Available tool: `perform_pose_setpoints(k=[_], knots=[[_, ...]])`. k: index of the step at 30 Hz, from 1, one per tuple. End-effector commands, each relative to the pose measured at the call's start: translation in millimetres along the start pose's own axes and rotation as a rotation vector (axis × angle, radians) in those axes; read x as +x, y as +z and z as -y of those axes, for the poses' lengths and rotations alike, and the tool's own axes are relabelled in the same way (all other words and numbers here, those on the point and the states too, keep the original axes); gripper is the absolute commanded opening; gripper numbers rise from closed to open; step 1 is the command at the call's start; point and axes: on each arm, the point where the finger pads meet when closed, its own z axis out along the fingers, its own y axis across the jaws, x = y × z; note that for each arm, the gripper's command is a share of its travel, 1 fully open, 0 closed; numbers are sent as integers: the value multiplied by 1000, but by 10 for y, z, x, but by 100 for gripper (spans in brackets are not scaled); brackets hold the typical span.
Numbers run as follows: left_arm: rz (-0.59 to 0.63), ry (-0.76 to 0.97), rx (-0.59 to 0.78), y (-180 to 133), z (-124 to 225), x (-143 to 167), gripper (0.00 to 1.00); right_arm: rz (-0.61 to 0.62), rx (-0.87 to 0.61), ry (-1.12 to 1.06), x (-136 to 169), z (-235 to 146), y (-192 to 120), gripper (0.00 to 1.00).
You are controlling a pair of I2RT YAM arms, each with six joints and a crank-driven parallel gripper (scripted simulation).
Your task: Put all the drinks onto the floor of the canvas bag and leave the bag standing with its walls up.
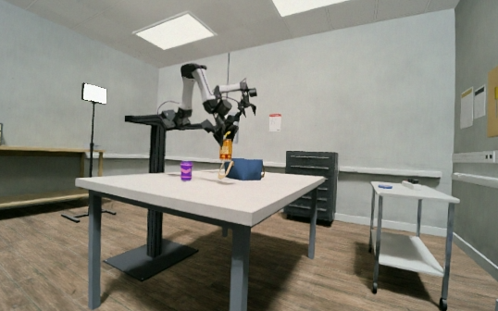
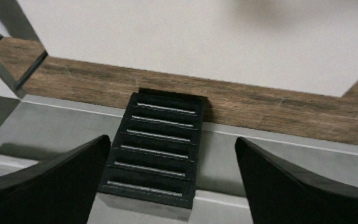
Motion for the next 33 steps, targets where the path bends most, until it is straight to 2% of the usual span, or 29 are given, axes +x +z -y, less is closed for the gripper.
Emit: perform_pose_setpoints(k=[1, 5, 6, 8, 9, 13, 14, 20, 28, 30, 33], knots=[[-15, -26, -46, -171, -18, 5, 100, 78, 2, 7, -480, 22, -180, 74], [-15, -26, -46, -171, -18, 5, 100, 79, 3, 8, -556, 29, -264, 74], [-15, -26, -46, -171, -18, 5, 100, 137, 2, 30, -702, 29, -252, 74], [-15, -26, -46, -171, -18, 5, 100, 137, 2, 30, -702, 29, -252, 74], [-15, -26, -46, -171, -18, 5, 100, 69, 3, 9, -563, 30, -305, 74], [-15, -26, -46, -171, -18, 5, 100, 76, 3, 32, -652, 30, -393, 74], [-15, -26, -46, -171, -18, 5, 100, 126, 0, 37, -769, 28, -363, 74], [-15, -26, -46, -171, -18, 5, 100, 197, -18, 65, -942, 2, -356, 74], [-15, -26, -46, -171, -18, 5, 100, 202, 3, 68, -905, 83, -335, 74], [-15, -26, -46, -171, -18, 5, 100, 144, -16, 49, -598, -12, -312, 74], [-15, -26, -46, -171, -18, 5, 100, 124, -8, 41, -533, -3, -232, 74]])
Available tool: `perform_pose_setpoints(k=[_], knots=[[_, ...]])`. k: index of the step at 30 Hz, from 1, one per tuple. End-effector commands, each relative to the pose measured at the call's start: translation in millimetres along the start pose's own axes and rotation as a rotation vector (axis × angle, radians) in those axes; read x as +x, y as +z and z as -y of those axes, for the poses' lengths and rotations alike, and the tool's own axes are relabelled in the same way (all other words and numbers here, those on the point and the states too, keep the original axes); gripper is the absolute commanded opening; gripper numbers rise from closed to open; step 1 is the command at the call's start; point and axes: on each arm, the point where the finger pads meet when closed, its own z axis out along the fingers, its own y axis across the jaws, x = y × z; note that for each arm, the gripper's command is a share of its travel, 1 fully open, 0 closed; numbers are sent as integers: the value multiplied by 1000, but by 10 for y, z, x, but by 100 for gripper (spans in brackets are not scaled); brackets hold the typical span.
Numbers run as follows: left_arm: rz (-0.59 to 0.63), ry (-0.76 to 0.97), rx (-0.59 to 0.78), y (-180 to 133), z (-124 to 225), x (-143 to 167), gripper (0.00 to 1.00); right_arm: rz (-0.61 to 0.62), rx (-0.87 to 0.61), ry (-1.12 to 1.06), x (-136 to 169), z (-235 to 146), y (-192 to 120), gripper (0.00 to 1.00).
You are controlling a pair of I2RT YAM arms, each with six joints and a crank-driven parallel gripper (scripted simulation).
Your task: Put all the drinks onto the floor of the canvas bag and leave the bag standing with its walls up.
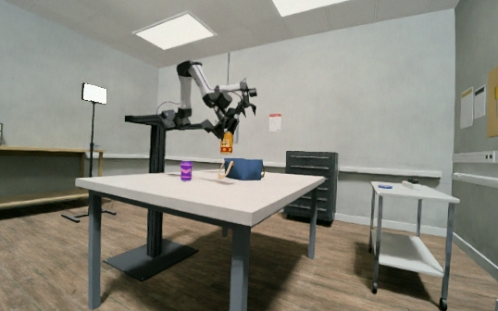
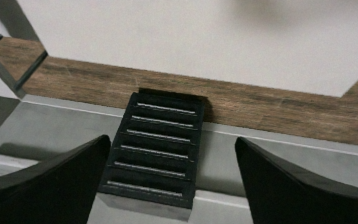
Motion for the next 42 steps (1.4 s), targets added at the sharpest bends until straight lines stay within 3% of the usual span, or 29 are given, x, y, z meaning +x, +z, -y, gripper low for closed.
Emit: perform_pose_setpoints(k=[1, 4, 9, 12, 13, 42], knots=[[-15, -26, -46, -171, -18, 5, 100, 126, -2, 52, -360, 9, 24, 74], [-15, -26, -46, -171, -18, 5, 100, 95, -6, 41, -195, -12, 28, 74], [-15, -26, -46, -171, -18, 5, 100, 143, -12, 56, -423, -15, -12, 74], [-15, -26, -46, -171, -18, 5, 100, 136, -10, 53, -387, -12, -8, 74], [-15, -26, -46, -171, -18, 5, 100, 115, 27, 34, -240, -28, -43, 74], [-15, -26, -46, -171, -18, 5, 100, 127, -3, 62, -44, -789, -211, 74]])
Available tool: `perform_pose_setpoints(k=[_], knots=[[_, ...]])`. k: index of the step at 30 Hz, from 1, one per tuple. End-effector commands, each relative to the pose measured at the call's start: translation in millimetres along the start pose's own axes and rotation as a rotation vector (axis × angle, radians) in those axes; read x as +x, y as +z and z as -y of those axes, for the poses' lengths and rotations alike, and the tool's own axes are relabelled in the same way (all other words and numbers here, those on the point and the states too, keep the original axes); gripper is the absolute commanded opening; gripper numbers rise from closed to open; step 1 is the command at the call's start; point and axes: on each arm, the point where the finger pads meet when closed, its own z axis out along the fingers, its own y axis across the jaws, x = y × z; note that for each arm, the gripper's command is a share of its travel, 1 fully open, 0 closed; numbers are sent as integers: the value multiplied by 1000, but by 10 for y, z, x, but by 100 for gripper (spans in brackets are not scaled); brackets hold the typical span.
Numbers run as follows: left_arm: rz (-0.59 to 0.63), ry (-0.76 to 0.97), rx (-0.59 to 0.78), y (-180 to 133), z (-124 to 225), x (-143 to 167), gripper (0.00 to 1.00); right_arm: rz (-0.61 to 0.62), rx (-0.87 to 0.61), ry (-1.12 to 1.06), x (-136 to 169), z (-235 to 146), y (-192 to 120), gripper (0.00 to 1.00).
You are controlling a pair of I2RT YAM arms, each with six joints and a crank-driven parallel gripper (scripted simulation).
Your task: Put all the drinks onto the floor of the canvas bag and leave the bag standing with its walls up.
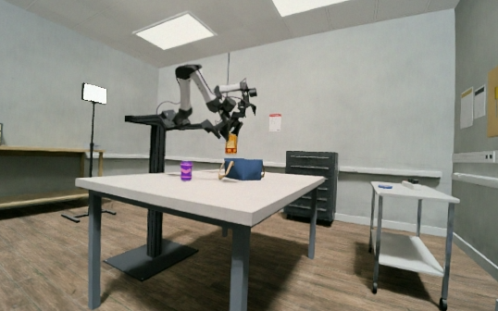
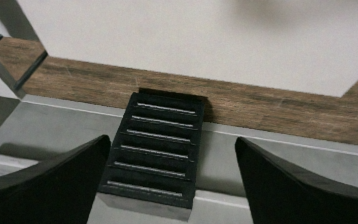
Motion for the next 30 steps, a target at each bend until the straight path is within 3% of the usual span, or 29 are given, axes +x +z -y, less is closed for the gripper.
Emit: perform_pose_setpoints(k=[1, 4, 9, 11, 13, 16, 20, 30], knots=[[-15, -26, -46, -171, -18, 5, 100, 131, 13, 66, -364, -34, 1, 74], [-15, -26, -46, -171, -18, 5, 100, 163, 16, 93, -495, 32, -69, 74], [-15, -26, -46, -171, -18, 5, 100, 149, 15, 82, -392, 29, -77, 74], [-15, -26, -46, -171, -18, 5, 100, 173, 10, 99, -525, 27, -66, 74], [-15, -26, -46, -171, -18, 5, 100, 151, 7, 80, -383, 33, -67, 74], [-15, -26, -46, -171, -18, 5, 100, 172, 21, 96, -506, 80, -45, 74], [-15, -26, -46, -171, -18, 5, 100, 152, 19, 78, -363, 89, -45, 74], [-15, -26, -46, -171, -18, 5, 100, 168, 14, 93, -451, 45, -63, 74]])
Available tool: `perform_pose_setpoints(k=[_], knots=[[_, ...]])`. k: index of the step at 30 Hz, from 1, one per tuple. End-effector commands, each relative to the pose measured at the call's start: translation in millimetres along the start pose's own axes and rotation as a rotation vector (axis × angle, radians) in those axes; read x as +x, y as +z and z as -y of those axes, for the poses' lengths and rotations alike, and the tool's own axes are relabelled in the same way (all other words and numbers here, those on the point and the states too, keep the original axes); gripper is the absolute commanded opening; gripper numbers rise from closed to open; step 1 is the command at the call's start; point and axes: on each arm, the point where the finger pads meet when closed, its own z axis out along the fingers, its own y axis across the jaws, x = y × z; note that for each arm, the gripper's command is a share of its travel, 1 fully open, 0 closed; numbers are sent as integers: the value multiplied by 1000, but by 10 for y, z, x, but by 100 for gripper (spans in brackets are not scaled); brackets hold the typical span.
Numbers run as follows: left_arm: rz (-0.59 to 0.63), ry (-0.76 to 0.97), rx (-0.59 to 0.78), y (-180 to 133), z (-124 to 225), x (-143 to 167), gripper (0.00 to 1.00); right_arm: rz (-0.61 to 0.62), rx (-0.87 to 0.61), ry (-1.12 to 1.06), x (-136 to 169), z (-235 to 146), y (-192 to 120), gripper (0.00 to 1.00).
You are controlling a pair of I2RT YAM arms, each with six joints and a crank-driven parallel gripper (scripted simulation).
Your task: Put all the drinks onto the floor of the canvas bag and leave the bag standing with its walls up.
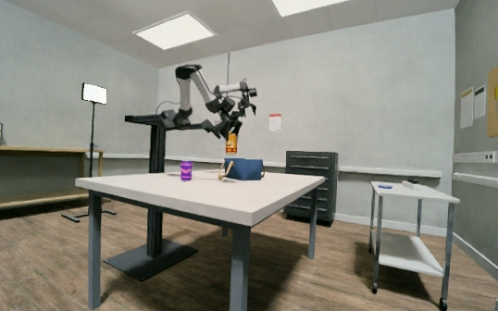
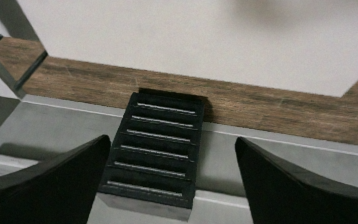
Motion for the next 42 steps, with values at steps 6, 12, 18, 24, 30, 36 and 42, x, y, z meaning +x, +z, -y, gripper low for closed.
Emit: perform_pose_setpoints(k=[6, 12, 18, 24, 30, 36, 42], knots=[[-15, -26, -46, -171, -18, 5, 100, 92, 24, 65, -202, -100, -52, 74], [-15, -26, -46, -171, -18, 5, 100, 86, 16, 75, -132, -300, -103, 74], [-15, -26, -46, -171, -18, 5, 100, 82, 17, 83, -69, -462, -158, 74], [-15, -26, -46, -171, -18, 5, 100, 78, 20, 89, -33, -560, -191, 74], [-15, -26, -46, -171, -18, 5, 100, 83, 15, 117, -75, -756, -222, 74], [-15, -26, -46, -171, -18, 5, 100, 93, -6, 129, -159, -780, -247, 74], [-15, -26, -46, -171, -18, 5, 100, 96, -25, 125, -135, -812, -237, 74]])
